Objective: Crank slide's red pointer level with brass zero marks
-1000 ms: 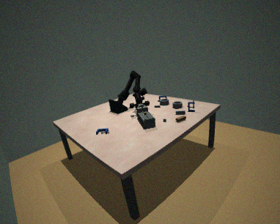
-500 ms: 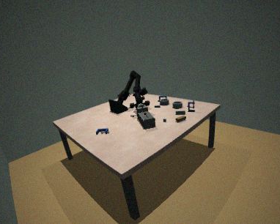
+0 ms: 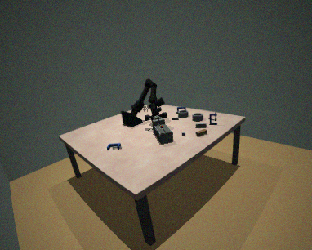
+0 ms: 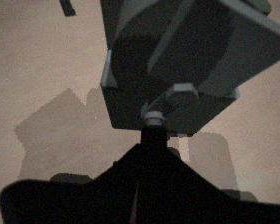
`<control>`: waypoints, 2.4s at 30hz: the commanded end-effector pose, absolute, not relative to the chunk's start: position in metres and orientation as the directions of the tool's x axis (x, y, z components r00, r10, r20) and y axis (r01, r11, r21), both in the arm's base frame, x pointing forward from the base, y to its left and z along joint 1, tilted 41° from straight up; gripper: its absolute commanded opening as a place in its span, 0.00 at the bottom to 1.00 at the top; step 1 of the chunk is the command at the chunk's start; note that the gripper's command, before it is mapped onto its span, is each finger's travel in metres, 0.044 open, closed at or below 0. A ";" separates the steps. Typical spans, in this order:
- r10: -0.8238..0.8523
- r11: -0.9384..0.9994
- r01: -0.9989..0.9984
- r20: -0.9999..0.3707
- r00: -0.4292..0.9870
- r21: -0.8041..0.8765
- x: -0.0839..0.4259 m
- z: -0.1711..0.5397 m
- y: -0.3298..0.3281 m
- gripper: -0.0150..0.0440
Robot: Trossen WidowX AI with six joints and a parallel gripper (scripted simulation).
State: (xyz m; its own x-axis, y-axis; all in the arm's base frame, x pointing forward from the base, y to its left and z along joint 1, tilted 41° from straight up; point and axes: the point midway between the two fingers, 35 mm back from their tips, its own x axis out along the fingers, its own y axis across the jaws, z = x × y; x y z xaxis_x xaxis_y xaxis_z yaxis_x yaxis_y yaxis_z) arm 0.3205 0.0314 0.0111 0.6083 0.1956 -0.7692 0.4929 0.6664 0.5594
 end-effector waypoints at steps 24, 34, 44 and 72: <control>0.210 0.666 0.473 -0.754 0.623 0.577 0.326 0.023 0.036 0.25; 0.210 0.666 0.473 -0.754 0.623 0.577 0.327 0.026 0.036 0.25; 0.210 0.666 0.473 -0.754 0.623 0.577 0.328 0.030 0.035 0.25; 0.210 0.667 0.473 -0.754 0.623 0.576 0.330 0.050 0.023 0.25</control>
